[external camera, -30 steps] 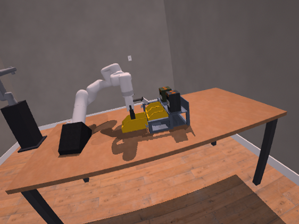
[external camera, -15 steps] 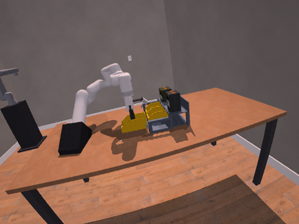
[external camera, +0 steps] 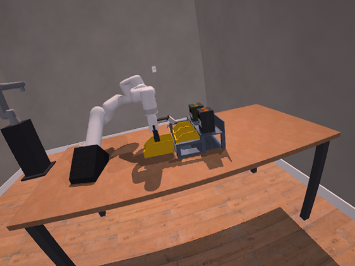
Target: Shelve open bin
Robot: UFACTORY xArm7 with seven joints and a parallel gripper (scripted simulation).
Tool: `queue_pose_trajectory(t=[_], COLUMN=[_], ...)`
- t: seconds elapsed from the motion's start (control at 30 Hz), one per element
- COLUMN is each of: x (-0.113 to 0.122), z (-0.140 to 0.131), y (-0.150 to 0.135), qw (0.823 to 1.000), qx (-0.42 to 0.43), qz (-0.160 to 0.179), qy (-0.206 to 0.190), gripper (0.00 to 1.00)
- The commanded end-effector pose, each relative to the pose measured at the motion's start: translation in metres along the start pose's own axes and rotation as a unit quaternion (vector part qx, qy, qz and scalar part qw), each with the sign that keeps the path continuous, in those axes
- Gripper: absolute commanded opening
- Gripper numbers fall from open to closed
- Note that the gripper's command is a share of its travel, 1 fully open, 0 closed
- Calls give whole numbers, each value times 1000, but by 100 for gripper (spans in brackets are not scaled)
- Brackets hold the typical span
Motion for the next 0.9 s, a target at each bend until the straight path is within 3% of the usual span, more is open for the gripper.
queue_pose_trajectory(t=[0.0, 0.87], x=[2, -7], z=[0, -7], y=[0, -1], qw=[1000, 1000], qx=[0, 0], qz=[-2, -2], qy=[2, 2], gripper=[0, 0])
Point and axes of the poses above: the point where the finger pads meet when closed, its own x axis back along the fingers, its own y axis across the jaws, z = x × y, the point moved 7 cm from there along x, back along the fingers, and after that the axes turned 11 degrees about x, right-handed, at the moved point
